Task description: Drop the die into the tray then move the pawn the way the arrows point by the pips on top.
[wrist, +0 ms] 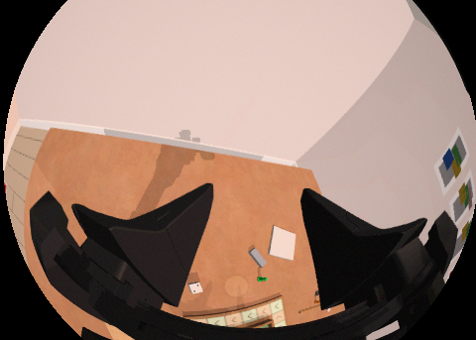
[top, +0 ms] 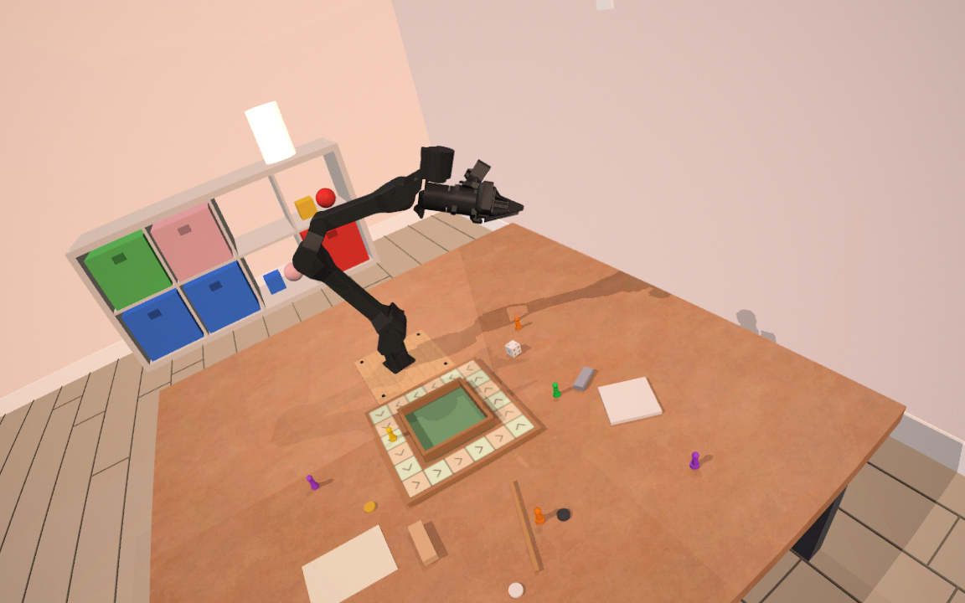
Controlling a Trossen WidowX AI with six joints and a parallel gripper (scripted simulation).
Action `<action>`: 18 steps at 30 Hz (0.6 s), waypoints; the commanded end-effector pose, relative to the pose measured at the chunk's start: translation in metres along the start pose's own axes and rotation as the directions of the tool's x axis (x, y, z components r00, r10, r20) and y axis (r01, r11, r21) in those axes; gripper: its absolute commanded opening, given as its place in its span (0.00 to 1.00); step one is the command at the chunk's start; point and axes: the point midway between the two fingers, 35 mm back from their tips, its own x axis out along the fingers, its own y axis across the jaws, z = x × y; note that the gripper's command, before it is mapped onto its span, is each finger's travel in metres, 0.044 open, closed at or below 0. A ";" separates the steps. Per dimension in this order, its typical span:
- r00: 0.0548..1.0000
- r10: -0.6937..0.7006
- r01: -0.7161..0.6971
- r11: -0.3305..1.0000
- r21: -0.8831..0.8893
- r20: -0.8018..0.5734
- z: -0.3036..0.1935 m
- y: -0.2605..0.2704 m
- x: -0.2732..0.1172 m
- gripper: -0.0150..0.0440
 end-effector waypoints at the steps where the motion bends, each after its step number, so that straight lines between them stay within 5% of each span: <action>1: 0.967 0.101 -0.035 0.962 0.270 -0.233 -0.054 0.017 0.035 0.72; 9: 0.697 0.315 0.316 0.672 0.670 -0.644 -0.172 0.051 0.062 0.72; 15: 0.401 0.455 0.701 0.406 0.586 -0.795 -0.239 0.072 0.049 0.72; 18: 0.382 0.463 0.722 0.391 0.571 -0.800 -0.243 0.074 0.048 0.72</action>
